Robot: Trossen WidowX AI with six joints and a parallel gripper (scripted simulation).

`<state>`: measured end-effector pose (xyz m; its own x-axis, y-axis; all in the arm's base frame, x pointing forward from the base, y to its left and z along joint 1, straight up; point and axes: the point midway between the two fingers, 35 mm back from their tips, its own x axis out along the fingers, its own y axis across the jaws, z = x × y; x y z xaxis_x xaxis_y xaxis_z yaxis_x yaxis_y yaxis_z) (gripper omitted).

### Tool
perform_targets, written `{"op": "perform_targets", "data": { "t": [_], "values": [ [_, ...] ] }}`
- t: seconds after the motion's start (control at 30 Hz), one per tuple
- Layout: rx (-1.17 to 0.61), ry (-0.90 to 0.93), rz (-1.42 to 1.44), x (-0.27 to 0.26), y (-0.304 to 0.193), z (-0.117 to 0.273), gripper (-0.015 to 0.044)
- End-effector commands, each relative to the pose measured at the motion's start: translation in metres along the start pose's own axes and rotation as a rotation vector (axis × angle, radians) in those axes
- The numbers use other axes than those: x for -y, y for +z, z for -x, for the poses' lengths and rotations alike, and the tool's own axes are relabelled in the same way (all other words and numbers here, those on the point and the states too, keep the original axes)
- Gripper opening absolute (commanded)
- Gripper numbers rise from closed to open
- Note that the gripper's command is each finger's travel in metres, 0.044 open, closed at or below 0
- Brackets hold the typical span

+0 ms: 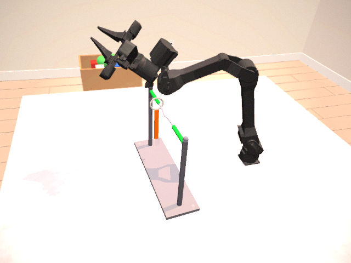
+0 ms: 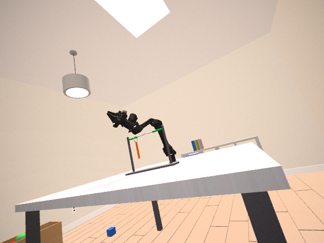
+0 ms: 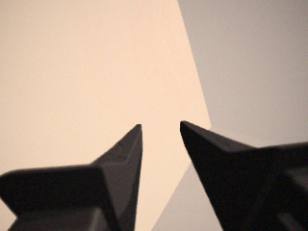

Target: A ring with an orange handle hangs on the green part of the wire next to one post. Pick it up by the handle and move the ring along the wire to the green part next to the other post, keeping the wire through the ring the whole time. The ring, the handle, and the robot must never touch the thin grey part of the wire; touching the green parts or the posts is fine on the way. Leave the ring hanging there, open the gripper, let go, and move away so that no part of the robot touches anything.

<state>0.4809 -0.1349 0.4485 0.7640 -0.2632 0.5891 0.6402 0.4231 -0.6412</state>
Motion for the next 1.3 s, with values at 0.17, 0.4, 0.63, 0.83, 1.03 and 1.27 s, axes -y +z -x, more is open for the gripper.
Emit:
{"op": "perform_targets", "data": {
  "t": [0.17, 0.4, 0.63, 0.83, 1.03, 1.27],
  "values": [
    [-0.098, 0.136, -0.023, 0.004, -0.099, 0.045, 0.016],
    [-0.188, 0.252, -0.124, -0.003, -0.165, 0.099, 0.016],
    [-0.292, 0.301, -0.247, 0.001, -0.21, 0.149, 0.016],
    [-0.324, 0.311, -0.3, 0.0, -0.22, 0.168, 0.016],
    [-0.344, 0.425, -0.395, -0.028, -0.224, 0.22, 0.016],
    [-0.372, 0.566, -0.542, -0.059, -0.214, 0.291, 0.016]
  ]
}}
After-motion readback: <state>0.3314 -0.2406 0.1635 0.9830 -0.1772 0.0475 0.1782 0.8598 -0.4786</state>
